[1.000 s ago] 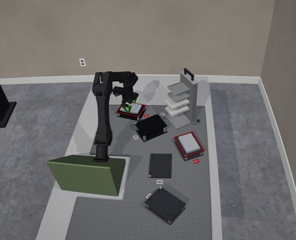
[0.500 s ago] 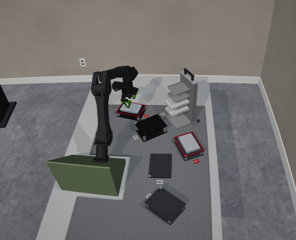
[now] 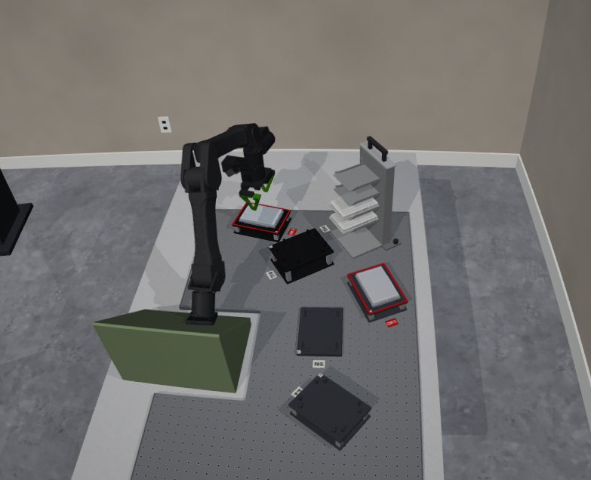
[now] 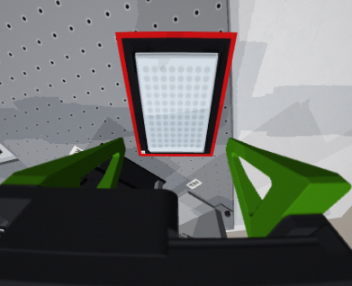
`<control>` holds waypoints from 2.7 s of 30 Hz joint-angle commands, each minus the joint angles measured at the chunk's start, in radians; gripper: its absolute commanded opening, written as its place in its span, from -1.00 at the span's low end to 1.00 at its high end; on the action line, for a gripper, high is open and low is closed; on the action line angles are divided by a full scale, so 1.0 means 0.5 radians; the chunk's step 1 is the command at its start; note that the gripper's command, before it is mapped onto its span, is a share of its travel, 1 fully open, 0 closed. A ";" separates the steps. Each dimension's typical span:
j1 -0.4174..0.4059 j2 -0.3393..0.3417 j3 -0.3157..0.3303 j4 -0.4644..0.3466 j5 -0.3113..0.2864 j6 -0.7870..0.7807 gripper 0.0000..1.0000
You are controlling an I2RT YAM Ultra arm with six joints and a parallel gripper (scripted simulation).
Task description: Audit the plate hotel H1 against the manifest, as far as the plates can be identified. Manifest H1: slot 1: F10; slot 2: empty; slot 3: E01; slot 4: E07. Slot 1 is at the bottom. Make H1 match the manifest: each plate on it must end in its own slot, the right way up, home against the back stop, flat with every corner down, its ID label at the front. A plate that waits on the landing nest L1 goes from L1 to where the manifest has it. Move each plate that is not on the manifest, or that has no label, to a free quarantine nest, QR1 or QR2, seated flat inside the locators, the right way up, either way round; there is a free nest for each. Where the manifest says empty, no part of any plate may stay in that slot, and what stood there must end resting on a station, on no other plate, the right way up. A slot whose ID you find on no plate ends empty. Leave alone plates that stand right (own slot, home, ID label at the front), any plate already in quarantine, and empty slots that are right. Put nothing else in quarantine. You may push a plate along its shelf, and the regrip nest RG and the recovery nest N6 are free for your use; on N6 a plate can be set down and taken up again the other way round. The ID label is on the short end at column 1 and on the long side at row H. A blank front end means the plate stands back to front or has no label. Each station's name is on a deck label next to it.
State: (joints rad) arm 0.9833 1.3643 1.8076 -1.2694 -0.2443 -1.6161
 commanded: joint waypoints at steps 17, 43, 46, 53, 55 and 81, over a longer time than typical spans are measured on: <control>-0.131 -0.001 0.415 -0.412 -0.109 -0.101 1.00; -0.236 0.081 0.713 -0.603 -0.147 -0.174 1.00; -0.236 0.081 0.713 -0.603 -0.147 -0.174 1.00; -0.236 0.081 0.713 -0.603 -0.147 -0.174 1.00; -0.236 0.081 0.713 -0.603 -0.147 -0.174 1.00; -0.250 0.074 0.707 -0.601 -0.155 -0.173 1.00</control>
State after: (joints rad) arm 0.8658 1.4117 2.1582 -1.5684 -0.3149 -1.7023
